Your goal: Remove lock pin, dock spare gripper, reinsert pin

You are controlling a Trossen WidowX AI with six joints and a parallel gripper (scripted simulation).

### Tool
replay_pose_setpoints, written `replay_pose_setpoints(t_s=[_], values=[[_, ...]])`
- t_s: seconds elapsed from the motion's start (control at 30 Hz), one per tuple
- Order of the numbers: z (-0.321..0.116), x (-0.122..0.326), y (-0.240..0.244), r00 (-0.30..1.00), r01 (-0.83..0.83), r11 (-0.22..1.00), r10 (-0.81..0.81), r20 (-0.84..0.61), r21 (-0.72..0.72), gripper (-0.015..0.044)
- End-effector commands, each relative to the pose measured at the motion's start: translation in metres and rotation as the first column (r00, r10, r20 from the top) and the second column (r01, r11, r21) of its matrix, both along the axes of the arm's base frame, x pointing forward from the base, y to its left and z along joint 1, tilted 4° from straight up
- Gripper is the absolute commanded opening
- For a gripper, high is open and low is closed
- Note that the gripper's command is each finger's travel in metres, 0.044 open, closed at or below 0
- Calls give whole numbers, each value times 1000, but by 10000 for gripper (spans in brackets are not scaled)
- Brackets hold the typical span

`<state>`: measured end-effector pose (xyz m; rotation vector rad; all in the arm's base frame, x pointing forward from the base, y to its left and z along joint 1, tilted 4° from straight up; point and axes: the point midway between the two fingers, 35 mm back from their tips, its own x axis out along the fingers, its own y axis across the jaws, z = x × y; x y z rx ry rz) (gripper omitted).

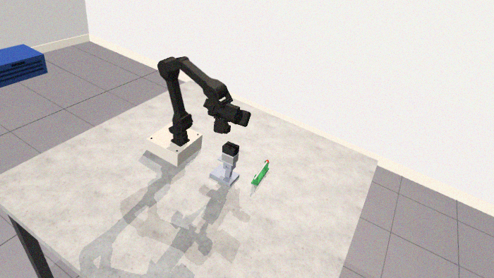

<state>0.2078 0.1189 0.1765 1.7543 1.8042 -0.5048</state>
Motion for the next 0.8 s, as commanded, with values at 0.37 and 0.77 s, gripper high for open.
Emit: replay_pose_setpoints(t_s=[0.37,0.77], values=[[-43,81,7,50,-706,221,963,264,-673,180],[-71,134,22,-781,-422,-559,623,-27,-714,180]])
